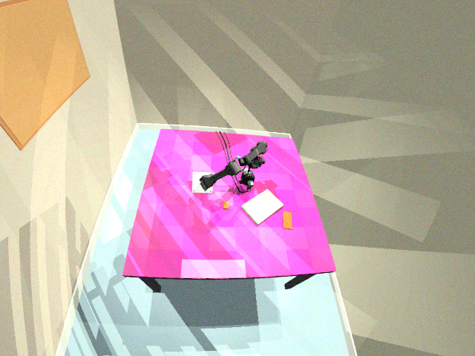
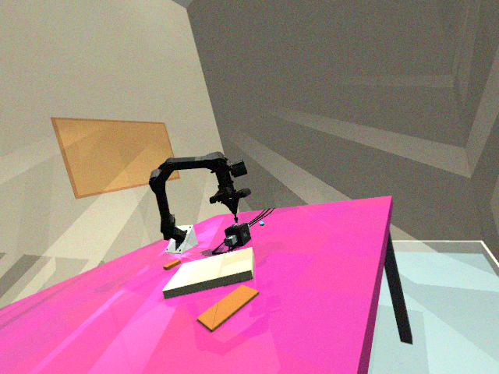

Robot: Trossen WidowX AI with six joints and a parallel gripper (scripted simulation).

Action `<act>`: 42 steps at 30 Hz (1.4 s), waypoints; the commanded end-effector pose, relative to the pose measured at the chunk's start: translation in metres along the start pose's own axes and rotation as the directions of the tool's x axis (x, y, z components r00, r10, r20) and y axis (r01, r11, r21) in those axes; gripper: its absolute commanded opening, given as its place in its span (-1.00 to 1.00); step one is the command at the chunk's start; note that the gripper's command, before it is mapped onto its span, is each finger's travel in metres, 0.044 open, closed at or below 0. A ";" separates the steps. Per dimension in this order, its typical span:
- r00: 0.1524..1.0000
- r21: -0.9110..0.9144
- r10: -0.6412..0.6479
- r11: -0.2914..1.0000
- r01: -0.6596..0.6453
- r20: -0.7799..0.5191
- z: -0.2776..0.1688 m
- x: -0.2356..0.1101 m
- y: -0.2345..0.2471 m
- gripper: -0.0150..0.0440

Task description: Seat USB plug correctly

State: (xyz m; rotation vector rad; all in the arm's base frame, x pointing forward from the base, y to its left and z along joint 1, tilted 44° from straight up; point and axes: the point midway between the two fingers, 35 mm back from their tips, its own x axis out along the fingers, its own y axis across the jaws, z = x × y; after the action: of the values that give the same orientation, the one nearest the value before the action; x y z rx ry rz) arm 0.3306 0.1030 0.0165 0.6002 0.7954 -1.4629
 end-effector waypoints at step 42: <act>1.000 -0.002 0.001 1.000 -0.001 -0.026 -0.002 0.005 -0.001 -0.49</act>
State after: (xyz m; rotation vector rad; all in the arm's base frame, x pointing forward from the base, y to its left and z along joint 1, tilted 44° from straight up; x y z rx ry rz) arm 0.3295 0.1008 0.0117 0.6190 0.8134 -1.4581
